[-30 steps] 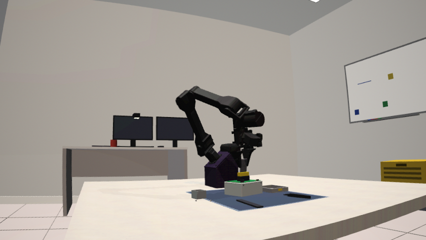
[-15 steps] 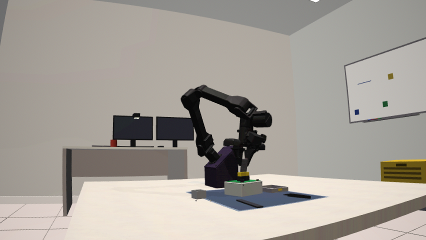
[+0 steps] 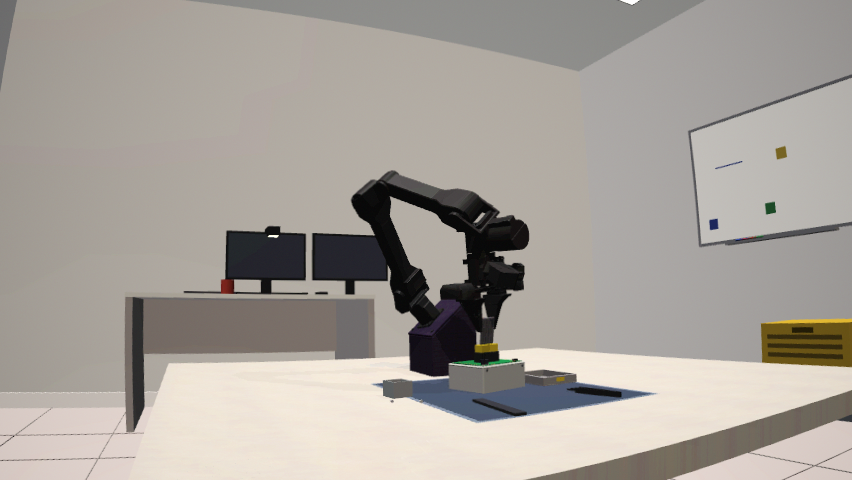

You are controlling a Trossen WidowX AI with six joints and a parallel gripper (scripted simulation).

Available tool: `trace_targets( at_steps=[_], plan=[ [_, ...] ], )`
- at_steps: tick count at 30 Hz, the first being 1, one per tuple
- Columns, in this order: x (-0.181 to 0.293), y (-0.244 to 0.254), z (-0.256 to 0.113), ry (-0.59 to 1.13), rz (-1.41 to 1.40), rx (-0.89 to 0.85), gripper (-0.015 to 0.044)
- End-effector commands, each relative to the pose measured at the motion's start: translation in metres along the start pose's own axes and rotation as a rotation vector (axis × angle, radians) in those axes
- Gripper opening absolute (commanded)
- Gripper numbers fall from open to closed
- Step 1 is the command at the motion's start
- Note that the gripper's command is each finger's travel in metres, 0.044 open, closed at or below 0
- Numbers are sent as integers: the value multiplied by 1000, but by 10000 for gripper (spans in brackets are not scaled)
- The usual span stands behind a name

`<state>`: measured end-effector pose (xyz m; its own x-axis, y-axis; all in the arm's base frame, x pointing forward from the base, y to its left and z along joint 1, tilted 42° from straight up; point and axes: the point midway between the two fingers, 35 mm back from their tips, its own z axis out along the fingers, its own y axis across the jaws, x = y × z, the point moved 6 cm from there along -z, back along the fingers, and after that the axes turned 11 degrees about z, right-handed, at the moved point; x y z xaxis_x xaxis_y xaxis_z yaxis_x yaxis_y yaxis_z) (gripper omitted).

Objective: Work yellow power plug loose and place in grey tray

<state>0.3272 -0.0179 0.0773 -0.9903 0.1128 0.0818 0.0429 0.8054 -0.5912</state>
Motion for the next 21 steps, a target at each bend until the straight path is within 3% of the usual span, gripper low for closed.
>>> trace_targets(
  at_steps=[1,11,21],
  plan=[
    [2,3,-14,-30,2,23,0],
    [8,33,-12,-70,4,230,0],
    [2,3,-19,-29,1,19,0]
  ],
)
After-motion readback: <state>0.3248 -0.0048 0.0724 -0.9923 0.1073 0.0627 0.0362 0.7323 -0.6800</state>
